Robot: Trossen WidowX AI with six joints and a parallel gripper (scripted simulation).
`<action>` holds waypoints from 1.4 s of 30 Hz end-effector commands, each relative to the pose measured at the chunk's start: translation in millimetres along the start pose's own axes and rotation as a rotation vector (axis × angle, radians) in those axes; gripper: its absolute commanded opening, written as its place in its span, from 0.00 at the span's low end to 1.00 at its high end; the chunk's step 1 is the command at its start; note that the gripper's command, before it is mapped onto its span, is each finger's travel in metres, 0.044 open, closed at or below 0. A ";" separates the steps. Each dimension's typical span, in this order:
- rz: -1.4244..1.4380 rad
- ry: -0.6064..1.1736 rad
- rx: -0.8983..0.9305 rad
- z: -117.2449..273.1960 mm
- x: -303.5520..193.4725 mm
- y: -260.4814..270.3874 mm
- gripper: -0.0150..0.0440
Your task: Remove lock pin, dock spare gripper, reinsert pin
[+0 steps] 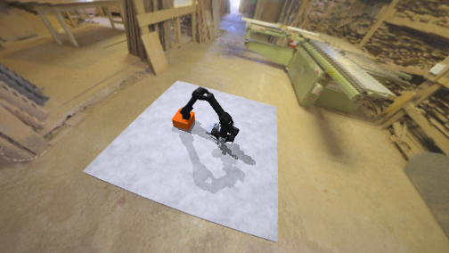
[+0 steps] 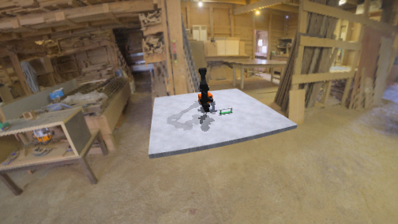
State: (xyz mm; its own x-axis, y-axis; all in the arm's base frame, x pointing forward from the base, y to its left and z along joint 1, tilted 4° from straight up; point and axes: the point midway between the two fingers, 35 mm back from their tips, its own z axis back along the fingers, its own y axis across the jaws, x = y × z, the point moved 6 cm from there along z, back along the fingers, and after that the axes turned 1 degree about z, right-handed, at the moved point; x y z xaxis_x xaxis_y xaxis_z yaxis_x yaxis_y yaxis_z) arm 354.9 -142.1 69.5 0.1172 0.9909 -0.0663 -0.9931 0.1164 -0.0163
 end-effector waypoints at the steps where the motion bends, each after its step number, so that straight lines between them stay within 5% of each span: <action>1: 0.094 0.005 -0.008 3.2 -0.8 1.4 0.25; 42: 1.092 0.013 -0.004 5.6 -3.9 12.8 0.25</action>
State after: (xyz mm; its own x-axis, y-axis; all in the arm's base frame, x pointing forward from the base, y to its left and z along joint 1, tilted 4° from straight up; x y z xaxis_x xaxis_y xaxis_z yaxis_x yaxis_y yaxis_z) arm 342.7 -143.6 71.8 -0.7858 0.6165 -0.0500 -0.6185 -0.7843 0.0482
